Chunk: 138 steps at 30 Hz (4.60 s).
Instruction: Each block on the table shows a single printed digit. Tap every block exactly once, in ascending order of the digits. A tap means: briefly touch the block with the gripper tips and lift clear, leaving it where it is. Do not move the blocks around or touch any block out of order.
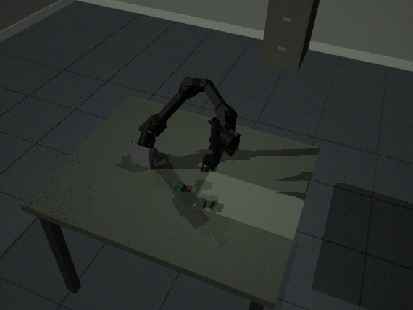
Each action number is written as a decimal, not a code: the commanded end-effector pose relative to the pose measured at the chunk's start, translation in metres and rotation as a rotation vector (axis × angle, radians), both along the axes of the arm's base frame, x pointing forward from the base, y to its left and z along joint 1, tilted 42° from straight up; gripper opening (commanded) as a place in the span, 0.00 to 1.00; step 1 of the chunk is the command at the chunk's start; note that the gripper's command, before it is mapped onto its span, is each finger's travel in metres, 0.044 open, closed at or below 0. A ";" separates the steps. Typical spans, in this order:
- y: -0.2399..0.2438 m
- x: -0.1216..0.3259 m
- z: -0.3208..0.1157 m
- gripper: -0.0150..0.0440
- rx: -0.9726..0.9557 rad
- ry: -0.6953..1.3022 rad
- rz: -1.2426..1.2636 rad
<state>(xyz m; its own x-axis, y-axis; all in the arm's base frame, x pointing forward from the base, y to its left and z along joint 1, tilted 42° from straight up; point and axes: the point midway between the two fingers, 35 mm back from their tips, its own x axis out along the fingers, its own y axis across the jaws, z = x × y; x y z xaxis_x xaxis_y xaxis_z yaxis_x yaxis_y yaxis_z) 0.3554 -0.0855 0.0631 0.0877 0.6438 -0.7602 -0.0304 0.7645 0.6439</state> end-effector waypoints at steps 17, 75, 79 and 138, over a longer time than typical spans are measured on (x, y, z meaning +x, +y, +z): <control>-0.080 -0.006 -0.085 0.93 0.015 0.026 -0.007; -0.006 0.002 -0.168 0.29 0.020 0.025 -0.006; -0.011 0.003 -0.164 0.29 0.014 0.020 -0.004; 0.191 -0.063 0.030 0.29 0.034 0.030 -0.006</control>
<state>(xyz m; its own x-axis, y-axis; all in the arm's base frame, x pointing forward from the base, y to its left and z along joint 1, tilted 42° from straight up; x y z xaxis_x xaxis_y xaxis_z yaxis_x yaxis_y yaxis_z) 0.2938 0.1009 0.0981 0.0756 0.6655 -0.7425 -0.0118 0.7452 0.6667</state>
